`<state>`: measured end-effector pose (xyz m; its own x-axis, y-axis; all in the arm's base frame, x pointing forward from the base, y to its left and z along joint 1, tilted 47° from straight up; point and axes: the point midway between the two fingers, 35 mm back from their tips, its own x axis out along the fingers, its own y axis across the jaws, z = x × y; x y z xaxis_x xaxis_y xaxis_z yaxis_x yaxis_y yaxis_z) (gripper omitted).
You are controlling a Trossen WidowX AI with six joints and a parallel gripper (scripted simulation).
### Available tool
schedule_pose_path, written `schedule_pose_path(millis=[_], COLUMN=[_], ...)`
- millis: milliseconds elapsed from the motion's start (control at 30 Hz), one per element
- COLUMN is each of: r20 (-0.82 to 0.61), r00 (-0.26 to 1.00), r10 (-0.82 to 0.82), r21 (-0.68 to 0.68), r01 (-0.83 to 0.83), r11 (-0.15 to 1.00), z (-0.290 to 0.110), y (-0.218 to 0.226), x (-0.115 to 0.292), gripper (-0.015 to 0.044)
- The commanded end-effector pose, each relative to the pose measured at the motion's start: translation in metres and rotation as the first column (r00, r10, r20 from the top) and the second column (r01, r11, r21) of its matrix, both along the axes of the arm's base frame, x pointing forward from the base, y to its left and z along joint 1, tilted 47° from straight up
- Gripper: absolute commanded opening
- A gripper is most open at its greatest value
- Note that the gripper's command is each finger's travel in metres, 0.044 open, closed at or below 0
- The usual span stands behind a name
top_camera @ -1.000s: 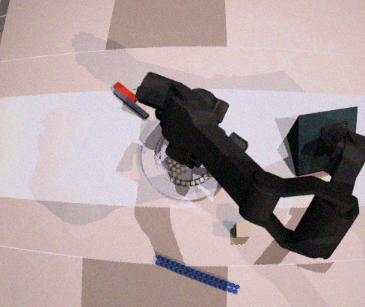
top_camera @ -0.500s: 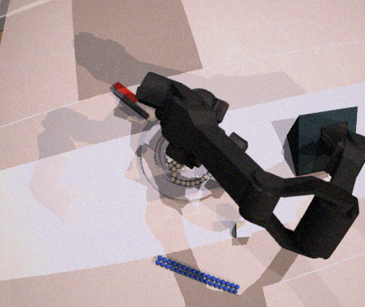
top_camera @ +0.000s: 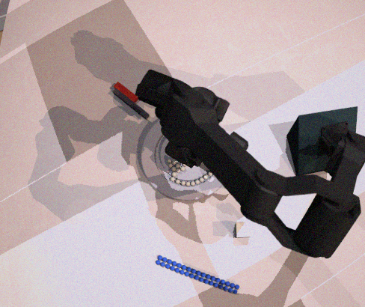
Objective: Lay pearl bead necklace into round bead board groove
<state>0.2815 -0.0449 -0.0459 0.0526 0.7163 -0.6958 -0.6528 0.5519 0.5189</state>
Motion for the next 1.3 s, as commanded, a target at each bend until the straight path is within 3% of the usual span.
schedule_pose_path(millis=[0,400,833,1267], r20=[0.005,0.006,0.006,0.011], r00=[1.000,1.000,1.000,1.000], r10=[0.002,0.002,0.002,0.004], r21=[0.000,-0.002,-0.002,-0.002], r01=[-0.002,-0.002,-0.002,-0.004], r11=[1.000,1.000,1.000,1.000], z=[-0.002,-0.027,-0.033,-0.030], y=[-0.004,-0.029,-0.023,-0.025], x=[0.001,0.002,0.002,0.003], gripper=[0.0000,0.0000,0.0000,0.0341])
